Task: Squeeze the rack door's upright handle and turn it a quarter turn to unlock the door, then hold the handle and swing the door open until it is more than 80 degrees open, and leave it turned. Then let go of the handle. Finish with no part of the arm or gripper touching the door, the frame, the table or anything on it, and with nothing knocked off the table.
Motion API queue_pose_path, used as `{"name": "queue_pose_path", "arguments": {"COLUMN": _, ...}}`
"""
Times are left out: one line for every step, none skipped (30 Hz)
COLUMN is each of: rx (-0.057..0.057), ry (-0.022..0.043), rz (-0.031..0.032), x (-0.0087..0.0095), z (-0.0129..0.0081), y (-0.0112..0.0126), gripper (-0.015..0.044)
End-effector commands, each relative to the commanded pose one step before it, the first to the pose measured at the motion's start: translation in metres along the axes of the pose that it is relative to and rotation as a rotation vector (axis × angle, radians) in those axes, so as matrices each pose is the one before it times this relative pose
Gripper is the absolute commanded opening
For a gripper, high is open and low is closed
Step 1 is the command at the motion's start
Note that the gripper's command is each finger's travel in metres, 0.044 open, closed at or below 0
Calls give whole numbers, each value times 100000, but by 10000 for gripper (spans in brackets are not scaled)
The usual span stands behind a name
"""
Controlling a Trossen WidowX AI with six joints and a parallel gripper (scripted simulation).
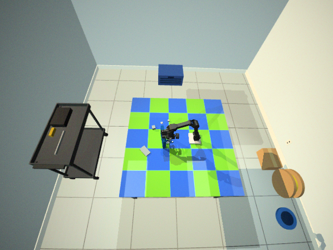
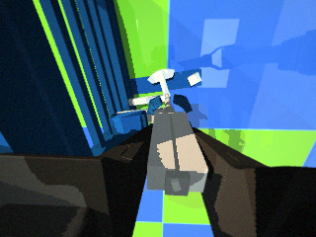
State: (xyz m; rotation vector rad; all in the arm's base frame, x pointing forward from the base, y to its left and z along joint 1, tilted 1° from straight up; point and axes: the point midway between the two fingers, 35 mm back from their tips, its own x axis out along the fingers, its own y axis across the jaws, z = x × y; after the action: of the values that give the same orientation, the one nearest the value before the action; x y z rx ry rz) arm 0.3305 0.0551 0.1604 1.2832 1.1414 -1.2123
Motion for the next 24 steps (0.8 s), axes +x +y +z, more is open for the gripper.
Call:
{"name": "queue_pose_path", "arguments": {"rx": 215, "ry": -361, "rz": -68, "x": 21, "z": 57, "y": -6, "gripper": 107}}
{"name": "queue_pose_path", "arguments": {"rx": 0, "ry": 0, "rz": 0, "x": 0, "z": 0, "y": 0, "gripper": 100}}
{"name": "queue_pose_path", "arguments": {"rx": 0, "ry": 0, "rz": 0, "x": 0, "z": 0, "y": 0, "gripper": 94}}
{"name": "queue_pose_path", "arguments": {"rx": 0, "ry": 0, "rz": 0, "x": 0, "z": 0, "y": 0, "gripper": 87}}
{"name": "queue_pose_path", "arguments": {"rx": 0, "ry": 0, "rz": 0, "x": 0, "z": 0, "y": 0, "gripper": 80}}
{"name": "queue_pose_path", "arguments": {"rx": 0, "ry": 0, "rz": 0, "x": 0, "z": 0, "y": 0, "gripper": 74}}
{"name": "queue_pose_path", "arguments": {"rx": 0, "ry": 0, "rz": 0, "x": 0, "z": 0, "y": 0, "gripper": 67}}
{"name": "queue_pose_path", "arguments": {"rx": 0, "ry": 0, "rz": 0, "x": 0, "z": 0, "y": 0, "gripper": 60}}
{"name": "queue_pose_path", "arguments": {"rx": 0, "ry": 0, "rz": 0, "x": 0, "z": 0, "y": 0, "gripper": 54}}
{"name": "queue_pose_path", "arguments": {"rx": 0, "ry": 0, "rz": 0, "x": 0, "z": 0, "y": 0, "gripper": 47}}
{"name": "queue_pose_path", "arguments": {"rx": 0, "ry": 0, "rz": 0, "x": 0, "z": 0, "y": 0, "gripper": 40}}
{"name": "queue_pose_path", "arguments": {"rx": 0, "ry": 0, "rz": 0, "x": 0, "z": 0, "y": 0, "gripper": 34}}
{"name": "queue_pose_path", "arguments": {"rx": 0, "ry": 0, "rz": 0, "x": 0, "z": 0, "y": 0, "gripper": 27}}
{"name": "queue_pose_path", "arguments": {"rx": 0, "ry": 0, "rz": 0, "x": 0, "z": 0, "y": 0, "gripper": 20}}
{"name": "queue_pose_path", "arguments": {"rx": 0, "ry": 0, "rz": 0, "x": 0, "z": 0, "y": 0, "gripper": 14}}
{"name": "queue_pose_path", "arguments": {"rx": 0, "ry": 0, "rz": 0, "x": 0, "z": 0, "y": 0, "gripper": 9}}
{"name": "queue_pose_path", "arguments": {"rx": 0, "ry": 0, "rz": 0, "x": 0, "z": 0, "y": 0, "gripper": 9}}
{"name": "queue_pose_path", "arguments": {"rx": 0, "ry": 0, "rz": 0, "x": 0, "z": 0, "y": 0, "gripper": 9}}
{"name": "queue_pose_path", "arguments": {"rx": -331, "ry": -1, "rz": -1, "x": 0, "z": 7, "y": -11, "gripper": 9}}
{"name": "queue_pose_path", "arguments": {"rx": -993, "ry": -2, "rz": -2, "x": -1, "z": 21, "y": -32, "gripper": 9}}
{"name": "queue_pose_path", "arguments": {"rx": -1654, "ry": -3, "rz": -4, "x": -1, "z": 35, "y": -53, "gripper": 9}}
{"name": "queue_pose_path", "arguments": {"rx": -1905, "ry": -3, "rz": -4, "x": -1, "z": 39, "y": -62, "gripper": 9}}
{"name": "queue_pose_path", "arguments": {"rx": -2055, "ry": -3, "rz": -5, "x": -1, "z": 41, "y": -68, "gripper": 9}}
{"name": "queue_pose_path", "arguments": {"rx": -2055, "ry": -3, "rz": -5, "x": -1, "z": 40, "y": -69, "gripper": 9}}
